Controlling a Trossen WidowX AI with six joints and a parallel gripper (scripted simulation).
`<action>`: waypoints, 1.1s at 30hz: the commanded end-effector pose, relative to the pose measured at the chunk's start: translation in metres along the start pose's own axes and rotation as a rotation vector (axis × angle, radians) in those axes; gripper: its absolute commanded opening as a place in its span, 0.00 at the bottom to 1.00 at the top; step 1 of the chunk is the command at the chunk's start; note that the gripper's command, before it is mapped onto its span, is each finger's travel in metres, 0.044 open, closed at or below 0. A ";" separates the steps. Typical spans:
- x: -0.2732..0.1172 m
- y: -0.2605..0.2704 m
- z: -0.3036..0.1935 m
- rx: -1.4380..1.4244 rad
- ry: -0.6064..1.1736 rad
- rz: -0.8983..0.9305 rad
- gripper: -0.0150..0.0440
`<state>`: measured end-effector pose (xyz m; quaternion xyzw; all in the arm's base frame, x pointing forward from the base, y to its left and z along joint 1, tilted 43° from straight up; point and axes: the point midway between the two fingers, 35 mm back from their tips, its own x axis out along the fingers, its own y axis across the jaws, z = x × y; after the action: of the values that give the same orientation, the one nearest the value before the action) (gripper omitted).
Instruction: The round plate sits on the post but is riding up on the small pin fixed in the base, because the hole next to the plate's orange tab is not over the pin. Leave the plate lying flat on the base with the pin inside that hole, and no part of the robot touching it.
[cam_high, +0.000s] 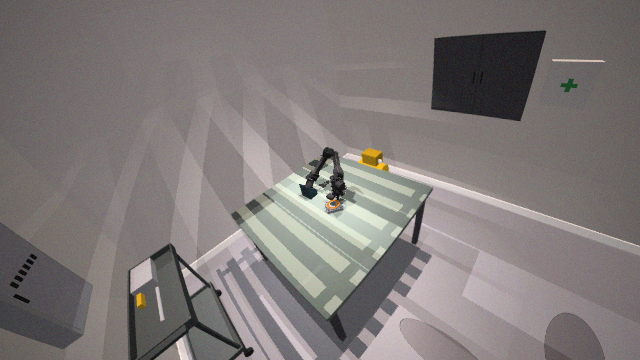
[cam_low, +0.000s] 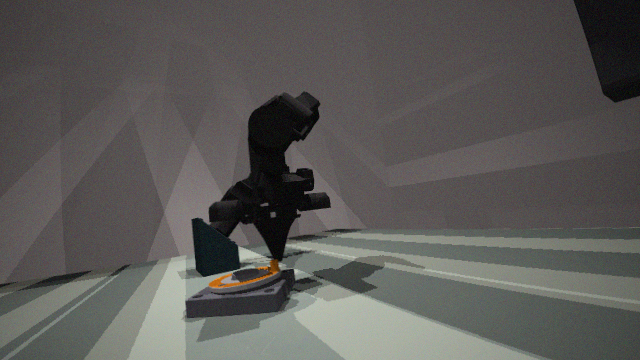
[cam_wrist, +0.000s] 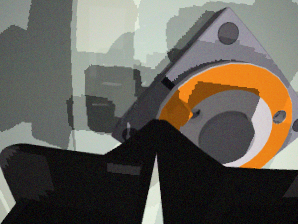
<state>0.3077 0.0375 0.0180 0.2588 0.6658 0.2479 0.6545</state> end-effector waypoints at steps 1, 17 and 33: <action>0.001 -0.001 0.003 0.006 0.003 0.004 0.25; -0.045 -0.002 0.001 0.007 0.003 0.002 0.25; -0.038 -0.003 0.002 0.017 0.007 0.007 0.25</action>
<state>0.3098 0.0096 0.0444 0.2642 0.6688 0.2466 0.6497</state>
